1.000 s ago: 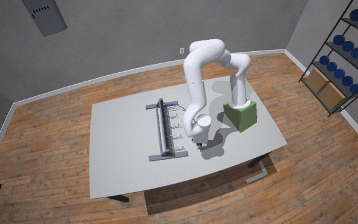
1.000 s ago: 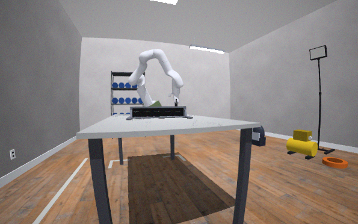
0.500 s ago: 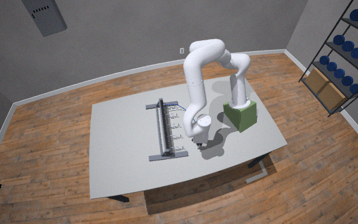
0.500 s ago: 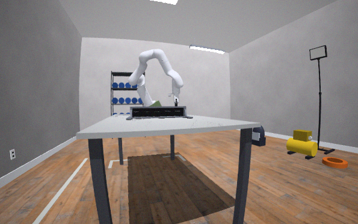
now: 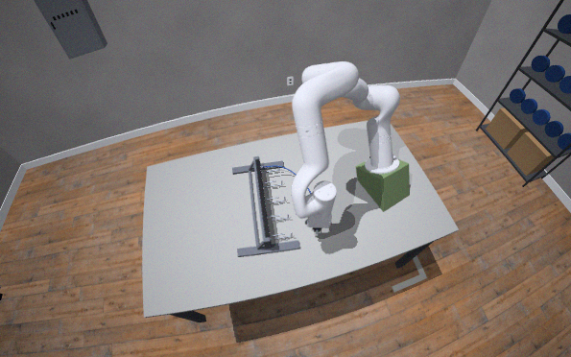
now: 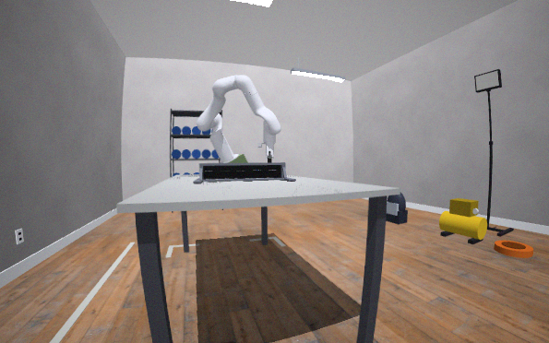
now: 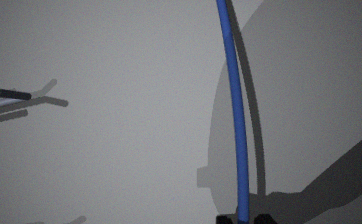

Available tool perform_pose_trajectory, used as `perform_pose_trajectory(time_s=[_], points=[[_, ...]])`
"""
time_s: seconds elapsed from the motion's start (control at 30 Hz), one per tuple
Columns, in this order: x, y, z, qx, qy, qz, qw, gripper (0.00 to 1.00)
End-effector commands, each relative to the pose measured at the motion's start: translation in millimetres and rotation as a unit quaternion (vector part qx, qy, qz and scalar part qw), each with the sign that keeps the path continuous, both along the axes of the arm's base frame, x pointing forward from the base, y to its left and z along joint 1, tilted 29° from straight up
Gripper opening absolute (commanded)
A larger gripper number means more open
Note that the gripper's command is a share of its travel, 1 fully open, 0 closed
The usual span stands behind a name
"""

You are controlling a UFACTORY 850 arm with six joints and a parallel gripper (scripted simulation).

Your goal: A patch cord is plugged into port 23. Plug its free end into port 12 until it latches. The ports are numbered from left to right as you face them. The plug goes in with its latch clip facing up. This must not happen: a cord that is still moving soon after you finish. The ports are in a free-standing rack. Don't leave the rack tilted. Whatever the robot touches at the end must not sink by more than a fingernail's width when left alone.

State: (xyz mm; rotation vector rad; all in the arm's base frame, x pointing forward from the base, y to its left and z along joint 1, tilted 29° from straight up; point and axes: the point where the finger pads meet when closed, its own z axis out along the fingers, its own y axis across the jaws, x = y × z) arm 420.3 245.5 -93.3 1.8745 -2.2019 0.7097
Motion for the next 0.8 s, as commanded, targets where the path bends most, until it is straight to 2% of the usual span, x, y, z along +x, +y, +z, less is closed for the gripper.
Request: perform_pose_trajectory(time_s=[0.0,0.43,0.77], points=[[3,-2,4,0.002,-0.008,-0.012,1.000,0.00],[15,-15,18,0.006,-0.041,-0.066,0.997,0.00],[31,-35,38,0.013,-0.090,-0.147,0.985,0.00]])
